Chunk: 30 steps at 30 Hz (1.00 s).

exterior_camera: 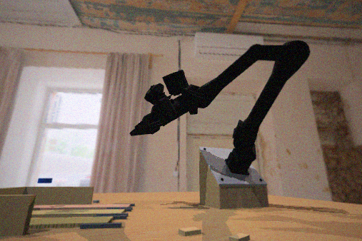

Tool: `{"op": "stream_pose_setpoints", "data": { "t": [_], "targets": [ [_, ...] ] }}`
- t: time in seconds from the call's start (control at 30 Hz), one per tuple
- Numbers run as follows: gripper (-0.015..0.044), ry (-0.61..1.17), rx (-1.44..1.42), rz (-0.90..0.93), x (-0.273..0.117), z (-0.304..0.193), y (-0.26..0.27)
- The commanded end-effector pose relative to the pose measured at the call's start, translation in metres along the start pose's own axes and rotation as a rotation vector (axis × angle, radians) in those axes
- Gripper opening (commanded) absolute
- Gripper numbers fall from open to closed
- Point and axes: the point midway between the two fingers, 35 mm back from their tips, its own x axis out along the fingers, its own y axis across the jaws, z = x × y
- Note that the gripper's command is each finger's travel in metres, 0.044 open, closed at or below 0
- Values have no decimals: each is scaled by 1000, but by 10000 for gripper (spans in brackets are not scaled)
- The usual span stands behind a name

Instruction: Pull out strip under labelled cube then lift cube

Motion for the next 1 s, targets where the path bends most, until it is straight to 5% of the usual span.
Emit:
{"op": "stream_pose_setpoints", "data": {
  "t": [0.0,0.37,0.97],
  "targets": [
    [295,40,12,3,9,3,1],
    [6,377,97,-9,81,13,28],
    [0,945,228,-102,146,-26,116]
  ]
}}
